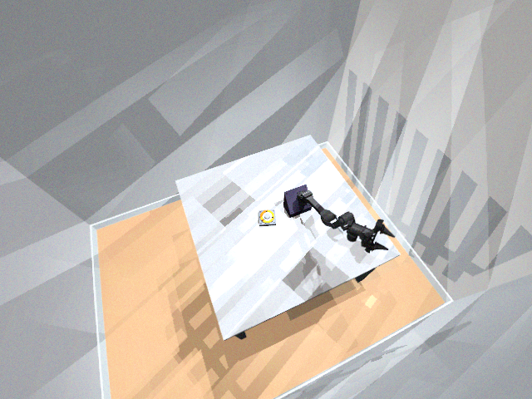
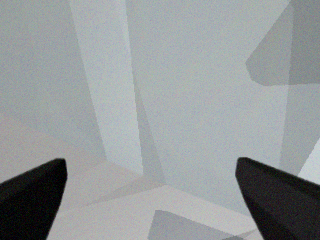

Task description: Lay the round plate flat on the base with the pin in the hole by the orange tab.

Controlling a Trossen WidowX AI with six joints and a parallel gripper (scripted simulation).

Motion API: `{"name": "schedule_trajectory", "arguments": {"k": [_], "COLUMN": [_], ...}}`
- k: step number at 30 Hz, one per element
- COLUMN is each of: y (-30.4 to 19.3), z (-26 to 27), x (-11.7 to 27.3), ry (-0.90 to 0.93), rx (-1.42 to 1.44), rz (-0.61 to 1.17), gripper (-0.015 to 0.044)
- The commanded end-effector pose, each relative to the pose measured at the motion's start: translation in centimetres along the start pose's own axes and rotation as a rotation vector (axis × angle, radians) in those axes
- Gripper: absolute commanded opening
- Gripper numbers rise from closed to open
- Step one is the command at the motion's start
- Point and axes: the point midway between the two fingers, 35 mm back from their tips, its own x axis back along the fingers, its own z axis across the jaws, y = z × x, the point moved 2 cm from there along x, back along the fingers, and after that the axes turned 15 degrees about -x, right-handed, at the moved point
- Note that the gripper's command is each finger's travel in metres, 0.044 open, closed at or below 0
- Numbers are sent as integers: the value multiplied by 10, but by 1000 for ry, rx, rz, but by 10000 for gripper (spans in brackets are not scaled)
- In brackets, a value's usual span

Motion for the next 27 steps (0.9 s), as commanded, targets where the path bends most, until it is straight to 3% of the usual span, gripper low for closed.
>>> {"name": "schedule_trajectory", "arguments": {"k": [1,3,5,9,15,18,27], "y": [0,-2,1,3,10,18,49], "z": [2,21,76,107,177,191,248], "x": [0,6,30,49,112,133,262], "ry": [10,97,273,380,683,777,1225], "rx": [-8,-67,-98,-118,-171,-210,-406], "rz": [-1,-15,-64,-85,-120,-145,-212], "gripper": [374,321,269,164,6,0,0]}}
